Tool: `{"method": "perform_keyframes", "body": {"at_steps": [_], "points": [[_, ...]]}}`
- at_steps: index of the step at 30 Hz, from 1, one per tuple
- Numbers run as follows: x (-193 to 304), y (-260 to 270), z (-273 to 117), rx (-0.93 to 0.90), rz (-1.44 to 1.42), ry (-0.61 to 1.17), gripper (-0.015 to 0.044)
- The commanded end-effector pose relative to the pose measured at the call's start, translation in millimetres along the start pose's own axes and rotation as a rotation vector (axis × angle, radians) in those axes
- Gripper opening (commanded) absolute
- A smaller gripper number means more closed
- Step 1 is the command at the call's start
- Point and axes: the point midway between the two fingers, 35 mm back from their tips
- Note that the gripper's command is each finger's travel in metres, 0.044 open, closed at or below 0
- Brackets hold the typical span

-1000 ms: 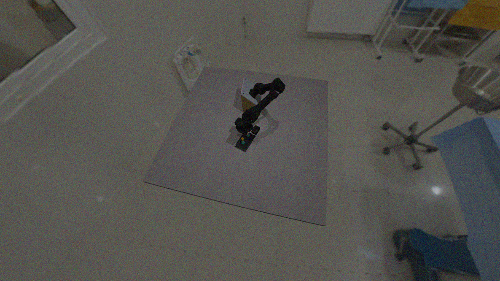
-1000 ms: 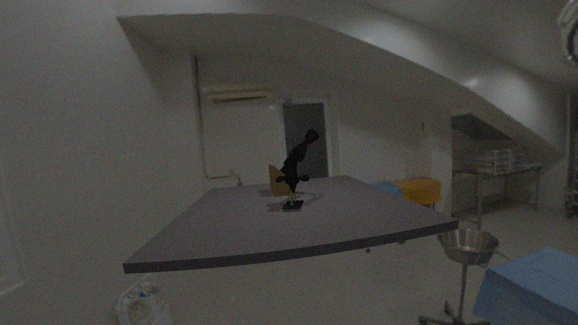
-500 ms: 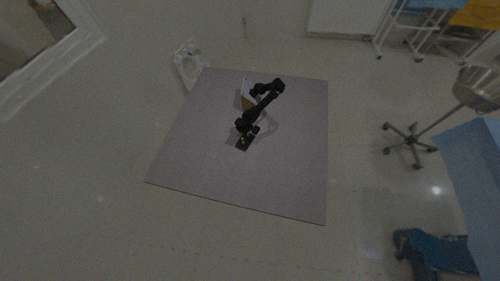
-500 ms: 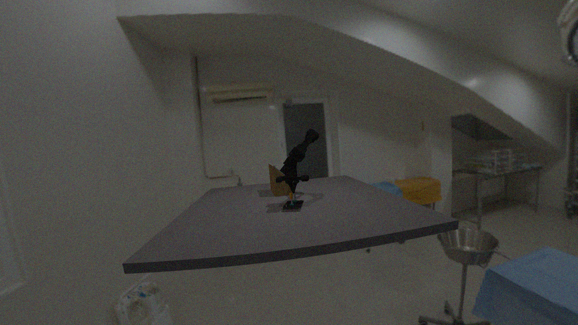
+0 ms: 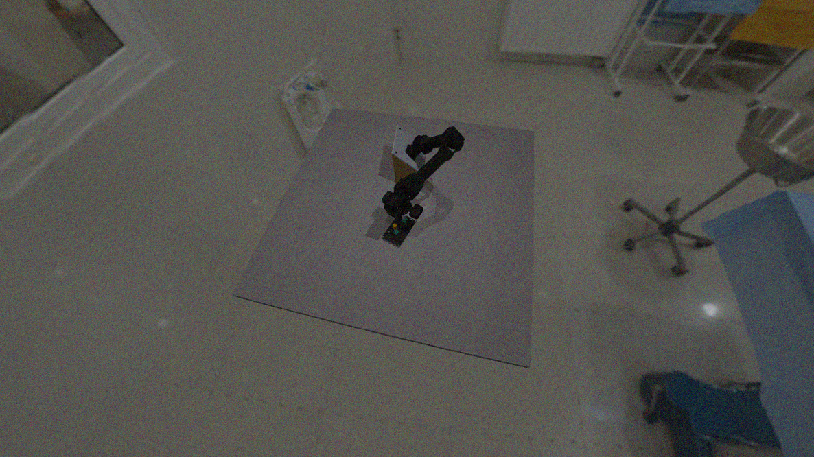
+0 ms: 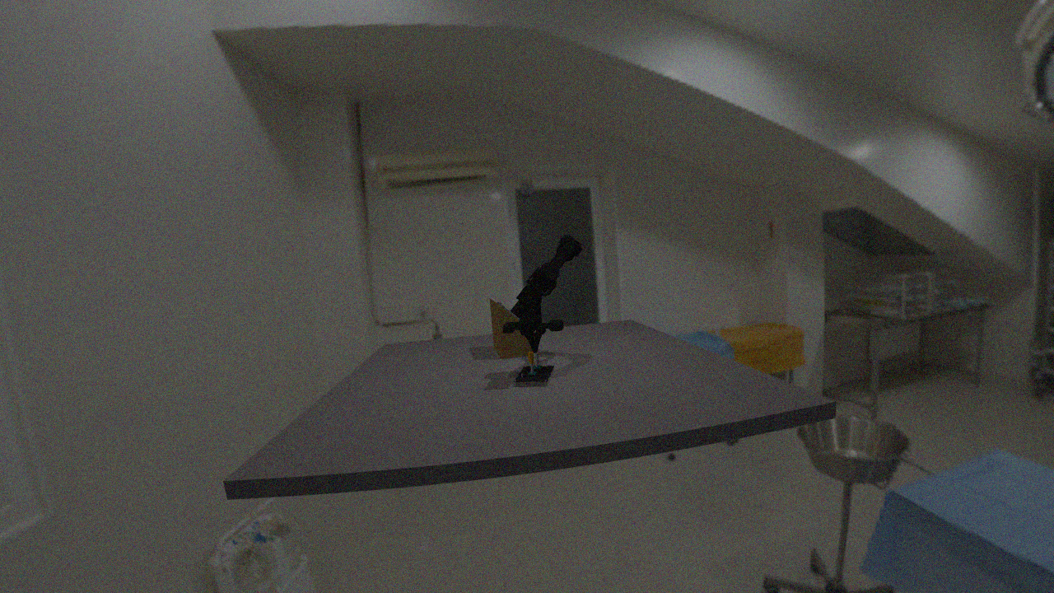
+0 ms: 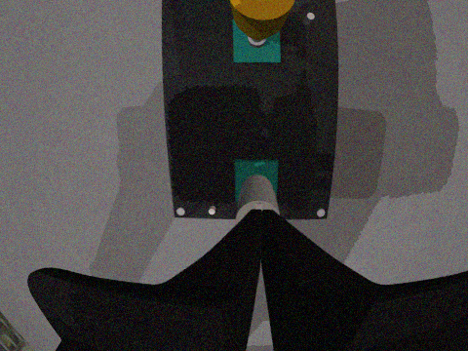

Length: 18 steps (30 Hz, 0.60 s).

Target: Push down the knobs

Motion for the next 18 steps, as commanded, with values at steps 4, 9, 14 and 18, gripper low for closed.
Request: {"method": "perform_keyframes", "body": {"at_steps": [4,9,14,18], "points": [[-0.3,3.0,10.8,-0.001,-0.016,0.011,0.0],[-0.3,3.0,10.8,-0.001,-0.016,0.011,0.0],[-0.3,3.0,10.8,-0.001,-0.016,0.011,0.0],[-0.3,3.0,11.6,-0.001,-0.016,0.011,0.0]]}}
Point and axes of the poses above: the point midway between the two fingers, 35 mm back from their tips, its own z axis out along the fingers, its own y axis across the jaws, x = y × z, and after that the axes turned 12 degrees about -z, right-handed
